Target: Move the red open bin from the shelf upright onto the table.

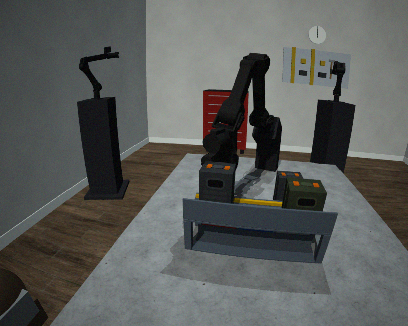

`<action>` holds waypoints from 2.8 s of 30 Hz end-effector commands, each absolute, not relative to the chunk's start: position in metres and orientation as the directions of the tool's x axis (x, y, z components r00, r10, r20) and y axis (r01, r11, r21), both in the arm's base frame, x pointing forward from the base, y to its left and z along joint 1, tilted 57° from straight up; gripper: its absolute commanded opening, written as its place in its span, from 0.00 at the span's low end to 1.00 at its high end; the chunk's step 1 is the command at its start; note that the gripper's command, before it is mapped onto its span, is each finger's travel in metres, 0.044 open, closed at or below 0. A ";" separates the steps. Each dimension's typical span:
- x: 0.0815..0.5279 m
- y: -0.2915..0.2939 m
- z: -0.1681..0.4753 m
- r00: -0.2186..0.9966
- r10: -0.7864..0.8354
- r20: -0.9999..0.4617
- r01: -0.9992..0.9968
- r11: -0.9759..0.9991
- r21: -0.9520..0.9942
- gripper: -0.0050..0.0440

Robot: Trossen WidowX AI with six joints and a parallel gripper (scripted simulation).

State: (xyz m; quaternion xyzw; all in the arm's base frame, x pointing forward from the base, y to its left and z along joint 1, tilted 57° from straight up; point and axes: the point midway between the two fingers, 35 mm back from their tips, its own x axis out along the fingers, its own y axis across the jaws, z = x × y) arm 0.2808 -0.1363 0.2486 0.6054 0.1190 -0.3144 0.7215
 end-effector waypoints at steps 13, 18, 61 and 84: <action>0.315 -0.140 0.259 0.858 -0.305 -0.414 0.466 0.119 0.877 0.97; 0.324 -0.142 0.259 0.873 -0.302 -0.383 0.435 0.129 0.891 0.97; 0.314 -0.141 0.258 0.873 -0.304 -0.381 0.435 0.129 0.891 0.97; 0.311 -0.139 0.257 0.873 -0.301 -0.383 0.435 0.128 0.891 0.97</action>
